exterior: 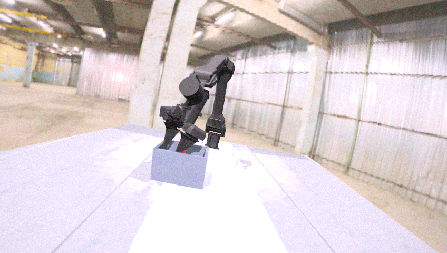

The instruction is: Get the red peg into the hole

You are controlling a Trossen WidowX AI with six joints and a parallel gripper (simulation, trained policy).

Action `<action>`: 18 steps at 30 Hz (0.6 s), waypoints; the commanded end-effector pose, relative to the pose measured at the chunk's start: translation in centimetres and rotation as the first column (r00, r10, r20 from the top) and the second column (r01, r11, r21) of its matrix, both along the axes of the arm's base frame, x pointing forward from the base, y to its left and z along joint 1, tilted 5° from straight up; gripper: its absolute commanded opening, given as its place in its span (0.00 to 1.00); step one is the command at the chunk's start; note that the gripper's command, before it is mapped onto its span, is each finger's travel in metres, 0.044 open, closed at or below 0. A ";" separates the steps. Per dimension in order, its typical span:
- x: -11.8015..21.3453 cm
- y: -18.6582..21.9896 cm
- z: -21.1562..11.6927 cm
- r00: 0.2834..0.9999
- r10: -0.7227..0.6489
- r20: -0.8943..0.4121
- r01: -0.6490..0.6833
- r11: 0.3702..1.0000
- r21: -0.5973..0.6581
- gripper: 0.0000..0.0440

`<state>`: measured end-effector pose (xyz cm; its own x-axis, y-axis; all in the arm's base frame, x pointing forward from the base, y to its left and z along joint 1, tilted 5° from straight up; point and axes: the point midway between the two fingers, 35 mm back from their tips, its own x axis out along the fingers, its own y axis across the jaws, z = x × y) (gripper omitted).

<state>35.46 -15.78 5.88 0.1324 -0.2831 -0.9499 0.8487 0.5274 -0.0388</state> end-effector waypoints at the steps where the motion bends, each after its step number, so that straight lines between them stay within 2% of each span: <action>1: 2.2 -1.6 1.1 0.997 -0.006 0.075 0.009 0.999 -0.047 1.00; 10: 3.9 -4.3 3.1 0.990 -0.008 0.143 0.025 0.993 -0.119 1.00; 18: 4.0 -4.4 3.1 0.989 -0.008 0.145 0.026 0.992 -0.122 1.00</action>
